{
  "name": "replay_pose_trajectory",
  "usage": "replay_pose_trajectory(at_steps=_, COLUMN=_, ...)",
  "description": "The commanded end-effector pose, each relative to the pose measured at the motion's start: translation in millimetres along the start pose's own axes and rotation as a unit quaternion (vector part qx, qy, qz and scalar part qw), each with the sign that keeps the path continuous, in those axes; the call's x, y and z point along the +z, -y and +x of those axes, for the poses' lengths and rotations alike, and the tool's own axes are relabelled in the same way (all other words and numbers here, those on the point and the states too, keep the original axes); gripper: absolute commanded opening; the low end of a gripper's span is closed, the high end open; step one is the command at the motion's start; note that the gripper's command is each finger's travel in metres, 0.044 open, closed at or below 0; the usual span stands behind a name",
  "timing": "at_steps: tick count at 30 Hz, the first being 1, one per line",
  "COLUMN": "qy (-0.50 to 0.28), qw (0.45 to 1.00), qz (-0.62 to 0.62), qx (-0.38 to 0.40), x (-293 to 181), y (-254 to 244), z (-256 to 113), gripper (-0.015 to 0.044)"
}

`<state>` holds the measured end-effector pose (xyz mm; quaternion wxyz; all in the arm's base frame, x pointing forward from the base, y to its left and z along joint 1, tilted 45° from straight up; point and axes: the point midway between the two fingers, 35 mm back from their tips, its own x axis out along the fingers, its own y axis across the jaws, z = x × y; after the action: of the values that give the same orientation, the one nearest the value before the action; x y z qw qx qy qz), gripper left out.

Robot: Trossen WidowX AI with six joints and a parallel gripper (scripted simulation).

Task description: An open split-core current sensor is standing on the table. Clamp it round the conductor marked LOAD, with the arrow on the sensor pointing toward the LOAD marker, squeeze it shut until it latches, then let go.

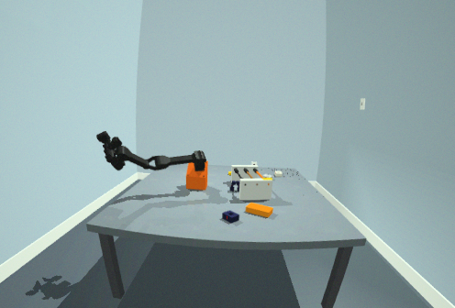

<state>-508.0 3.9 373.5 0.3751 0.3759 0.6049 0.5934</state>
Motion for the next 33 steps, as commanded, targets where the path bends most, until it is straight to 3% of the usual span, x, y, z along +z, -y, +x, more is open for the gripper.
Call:
replay_pose_trajectory(at_steps=1, qy=-0.001, qw=1.000, qz=0.006, qx=0.001, x=1, y=-2, z=0, gripper=0.0184)
replay_pose_trajectory(at_steps=11, qy=-0.083, qw=0.947, qz=0.308, qx=0.046, x=60, y=-110, z=-1, gripper=0.0440)
replay_pose_trajectory(at_steps=20, qy=-0.170, qw=0.810, qz=0.550, qx=0.113, x=149, y=-203, z=-19, gripper=0.0440)
replay_pose_trajectory(at_steps=33, qy=-0.300, qw=0.515, qz=0.769, qx=0.231, x=321, y=-285, z=-78, gripper=0.0440)
